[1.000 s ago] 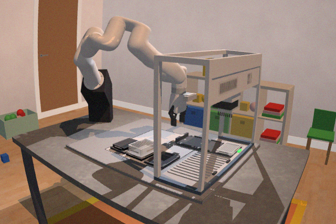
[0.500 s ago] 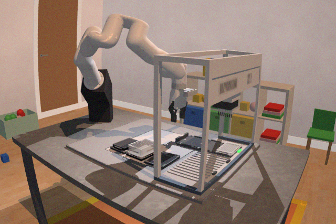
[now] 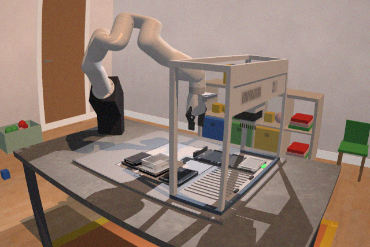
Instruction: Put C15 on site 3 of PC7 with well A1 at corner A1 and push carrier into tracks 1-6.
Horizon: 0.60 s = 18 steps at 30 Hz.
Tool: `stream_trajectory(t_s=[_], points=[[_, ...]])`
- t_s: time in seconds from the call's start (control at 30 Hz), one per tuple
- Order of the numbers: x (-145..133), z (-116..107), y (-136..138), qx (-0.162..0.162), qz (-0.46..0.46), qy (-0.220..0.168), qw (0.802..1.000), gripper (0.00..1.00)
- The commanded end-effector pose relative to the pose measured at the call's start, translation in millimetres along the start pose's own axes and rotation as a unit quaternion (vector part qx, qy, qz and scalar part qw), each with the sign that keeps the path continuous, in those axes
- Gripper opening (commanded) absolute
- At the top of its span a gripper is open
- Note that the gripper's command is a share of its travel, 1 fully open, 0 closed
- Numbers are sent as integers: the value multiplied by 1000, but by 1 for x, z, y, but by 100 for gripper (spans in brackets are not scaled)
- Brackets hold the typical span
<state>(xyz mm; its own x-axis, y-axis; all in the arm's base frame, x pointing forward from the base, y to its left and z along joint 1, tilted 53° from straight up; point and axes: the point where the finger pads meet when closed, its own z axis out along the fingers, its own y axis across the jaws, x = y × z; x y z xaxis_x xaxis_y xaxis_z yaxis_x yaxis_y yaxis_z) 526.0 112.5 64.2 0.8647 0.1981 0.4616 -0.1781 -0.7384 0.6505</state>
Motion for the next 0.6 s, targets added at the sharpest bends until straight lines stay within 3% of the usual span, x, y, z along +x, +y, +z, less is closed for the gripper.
stream_trajectory(t_s=[0.0,0.57], points=[[1,-10,0,1,0,1,1000,82],[1,-35,0,1,1,1,1000,82]])
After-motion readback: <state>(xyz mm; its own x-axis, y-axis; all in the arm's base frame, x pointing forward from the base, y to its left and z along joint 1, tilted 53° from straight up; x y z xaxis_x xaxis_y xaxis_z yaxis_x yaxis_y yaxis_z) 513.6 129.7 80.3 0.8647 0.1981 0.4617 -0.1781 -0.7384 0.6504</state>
